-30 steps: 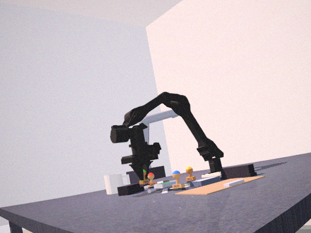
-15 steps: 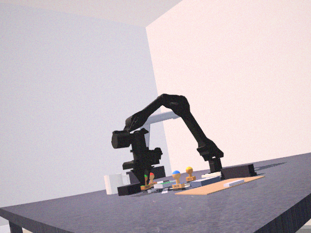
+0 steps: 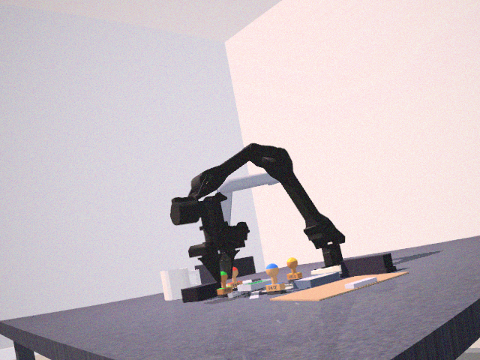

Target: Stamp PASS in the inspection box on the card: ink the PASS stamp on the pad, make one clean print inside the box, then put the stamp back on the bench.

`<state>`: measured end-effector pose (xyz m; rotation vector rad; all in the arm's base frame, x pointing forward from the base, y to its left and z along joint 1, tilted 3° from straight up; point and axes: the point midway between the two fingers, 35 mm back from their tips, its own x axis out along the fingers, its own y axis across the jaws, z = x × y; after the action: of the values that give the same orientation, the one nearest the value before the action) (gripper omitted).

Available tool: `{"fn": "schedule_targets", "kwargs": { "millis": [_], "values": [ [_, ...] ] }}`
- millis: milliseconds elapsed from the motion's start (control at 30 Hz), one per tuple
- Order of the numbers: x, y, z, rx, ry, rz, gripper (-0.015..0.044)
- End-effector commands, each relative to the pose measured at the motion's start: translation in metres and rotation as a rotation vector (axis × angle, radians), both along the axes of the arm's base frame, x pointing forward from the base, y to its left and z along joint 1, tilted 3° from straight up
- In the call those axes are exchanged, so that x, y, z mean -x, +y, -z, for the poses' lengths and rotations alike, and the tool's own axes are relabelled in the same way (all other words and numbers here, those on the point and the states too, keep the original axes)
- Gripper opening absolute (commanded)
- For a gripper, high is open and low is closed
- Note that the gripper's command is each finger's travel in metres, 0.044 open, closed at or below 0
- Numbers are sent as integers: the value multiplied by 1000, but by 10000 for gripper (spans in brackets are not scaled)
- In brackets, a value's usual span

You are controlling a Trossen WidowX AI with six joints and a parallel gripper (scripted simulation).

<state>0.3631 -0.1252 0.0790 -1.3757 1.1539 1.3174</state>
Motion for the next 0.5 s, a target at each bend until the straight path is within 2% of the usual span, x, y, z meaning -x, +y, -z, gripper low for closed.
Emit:
{"fn": "schedule_targets", "kwargs": {
  "millis": [0, 167, 467],
  "values": [
    [-6, 0, -43, 7, -23, -1, 253],
    [2, 5, -99, 7, -21, -3, 253],
    [2, 6, -101, 7, -20, -3, 253]
  ]
}}
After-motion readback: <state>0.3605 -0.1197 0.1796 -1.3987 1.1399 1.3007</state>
